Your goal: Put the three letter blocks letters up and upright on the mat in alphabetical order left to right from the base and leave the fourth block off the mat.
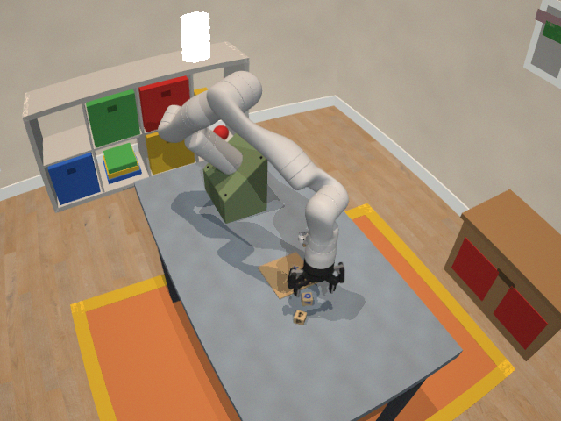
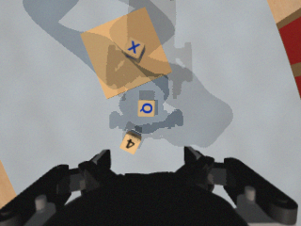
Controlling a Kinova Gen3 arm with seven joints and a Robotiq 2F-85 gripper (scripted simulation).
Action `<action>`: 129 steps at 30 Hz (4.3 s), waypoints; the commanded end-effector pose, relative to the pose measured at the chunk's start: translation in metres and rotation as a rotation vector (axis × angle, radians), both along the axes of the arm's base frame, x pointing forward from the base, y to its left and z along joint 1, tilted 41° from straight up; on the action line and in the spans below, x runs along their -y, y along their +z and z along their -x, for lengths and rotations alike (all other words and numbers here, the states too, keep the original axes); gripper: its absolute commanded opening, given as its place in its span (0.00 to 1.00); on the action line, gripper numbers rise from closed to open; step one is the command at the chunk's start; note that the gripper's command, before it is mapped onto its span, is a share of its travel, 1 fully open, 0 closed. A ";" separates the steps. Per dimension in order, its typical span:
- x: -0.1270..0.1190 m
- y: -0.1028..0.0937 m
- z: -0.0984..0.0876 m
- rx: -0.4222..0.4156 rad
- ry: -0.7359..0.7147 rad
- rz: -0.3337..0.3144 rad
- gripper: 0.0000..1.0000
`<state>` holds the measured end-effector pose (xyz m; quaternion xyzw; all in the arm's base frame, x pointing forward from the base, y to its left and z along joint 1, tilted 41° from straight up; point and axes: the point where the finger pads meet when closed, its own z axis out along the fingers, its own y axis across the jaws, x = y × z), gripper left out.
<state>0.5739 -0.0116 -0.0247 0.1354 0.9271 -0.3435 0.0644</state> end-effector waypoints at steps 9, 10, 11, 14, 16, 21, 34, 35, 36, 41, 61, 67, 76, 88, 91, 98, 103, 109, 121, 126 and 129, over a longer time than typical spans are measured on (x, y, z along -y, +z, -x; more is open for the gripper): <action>0.019 0.020 -0.032 0.001 0.002 -0.002 1.00; 0.027 0.026 -0.042 0.001 0.002 -0.002 1.00; 0.032 0.031 -0.048 0.002 0.002 -0.001 1.00; 0.035 0.034 -0.052 0.002 0.002 -0.001 1.00; 0.035 0.034 -0.052 0.002 0.002 -0.001 1.00; 0.035 0.034 -0.052 0.002 0.002 -0.001 1.00; 0.035 0.034 -0.052 0.002 0.002 -0.001 1.00; 0.035 0.034 -0.052 0.002 0.002 -0.001 1.00; 0.035 0.034 -0.052 0.002 0.002 -0.001 1.00; 0.035 0.034 -0.052 0.002 0.002 -0.001 1.00; 0.035 0.034 -0.052 0.002 0.002 -0.001 1.00; 0.035 0.034 -0.052 0.002 0.002 -0.001 1.00; 0.022 0.025 -0.039 -0.043 0.050 -0.002 1.00; -0.067 -0.036 0.085 -0.419 0.475 0.001 1.00; -0.075 -0.041 0.102 -0.466 0.530 0.002 1.00; -0.105 -0.060 0.194 -0.711 0.819 0.018 1.00; -0.113 -0.065 0.245 -0.848 0.980 0.031 1.00; -0.114 -0.065 0.262 -0.896 1.035 0.036 1.00; -0.114 -0.065 0.264 -0.901 1.041 0.037 1.00; -0.114 -0.065 0.264 -0.901 1.041 0.037 1.00; -0.101 -0.061 0.245 -0.867 1.005 0.032 1.00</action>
